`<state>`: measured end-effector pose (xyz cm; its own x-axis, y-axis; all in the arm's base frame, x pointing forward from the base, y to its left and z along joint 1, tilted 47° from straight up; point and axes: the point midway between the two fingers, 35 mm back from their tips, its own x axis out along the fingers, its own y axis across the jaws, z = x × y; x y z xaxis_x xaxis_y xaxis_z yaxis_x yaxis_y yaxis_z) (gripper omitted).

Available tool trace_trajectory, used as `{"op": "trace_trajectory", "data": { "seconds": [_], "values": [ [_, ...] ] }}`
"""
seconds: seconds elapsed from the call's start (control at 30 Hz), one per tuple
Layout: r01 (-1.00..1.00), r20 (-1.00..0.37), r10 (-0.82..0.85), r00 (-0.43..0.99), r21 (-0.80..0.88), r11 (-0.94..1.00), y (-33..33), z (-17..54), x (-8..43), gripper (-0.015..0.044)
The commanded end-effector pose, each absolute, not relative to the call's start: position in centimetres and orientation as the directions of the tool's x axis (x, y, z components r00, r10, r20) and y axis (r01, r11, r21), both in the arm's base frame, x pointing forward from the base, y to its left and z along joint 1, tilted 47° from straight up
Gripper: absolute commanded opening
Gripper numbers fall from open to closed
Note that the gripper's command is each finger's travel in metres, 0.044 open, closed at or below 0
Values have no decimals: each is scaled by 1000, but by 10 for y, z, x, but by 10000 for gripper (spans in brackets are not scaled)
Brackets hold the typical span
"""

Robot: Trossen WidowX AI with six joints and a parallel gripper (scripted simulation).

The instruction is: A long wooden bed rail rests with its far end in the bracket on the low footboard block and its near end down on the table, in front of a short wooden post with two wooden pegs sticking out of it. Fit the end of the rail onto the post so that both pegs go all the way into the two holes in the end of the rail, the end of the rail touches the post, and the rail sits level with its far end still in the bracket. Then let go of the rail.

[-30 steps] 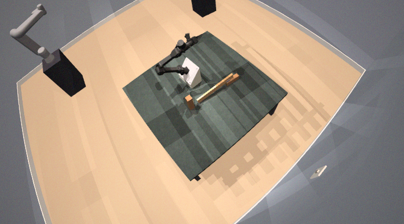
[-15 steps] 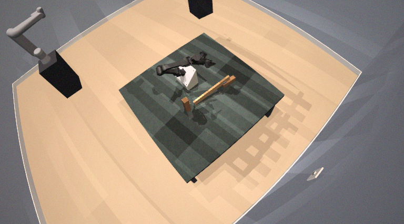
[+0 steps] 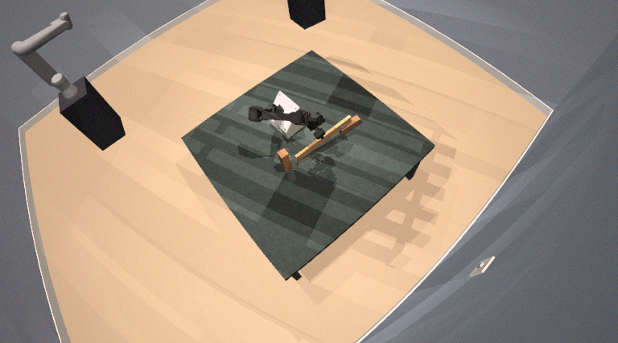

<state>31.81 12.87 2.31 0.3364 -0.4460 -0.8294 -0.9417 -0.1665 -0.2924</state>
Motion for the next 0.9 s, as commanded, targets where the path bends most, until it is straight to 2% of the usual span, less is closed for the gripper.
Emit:
{"op": "trace_trajectory", "data": {
  "seconds": [0.0,0.13,0.87],
  "values": [
    [-982,-727,-661,187,-162,-99,54,15,318,440],
    [-990,-686,-715,136,-117,-75,36,10,315,440],
    [-990,-686,-715,135,-116,-75,20,-8,320,440]
  ]
}}
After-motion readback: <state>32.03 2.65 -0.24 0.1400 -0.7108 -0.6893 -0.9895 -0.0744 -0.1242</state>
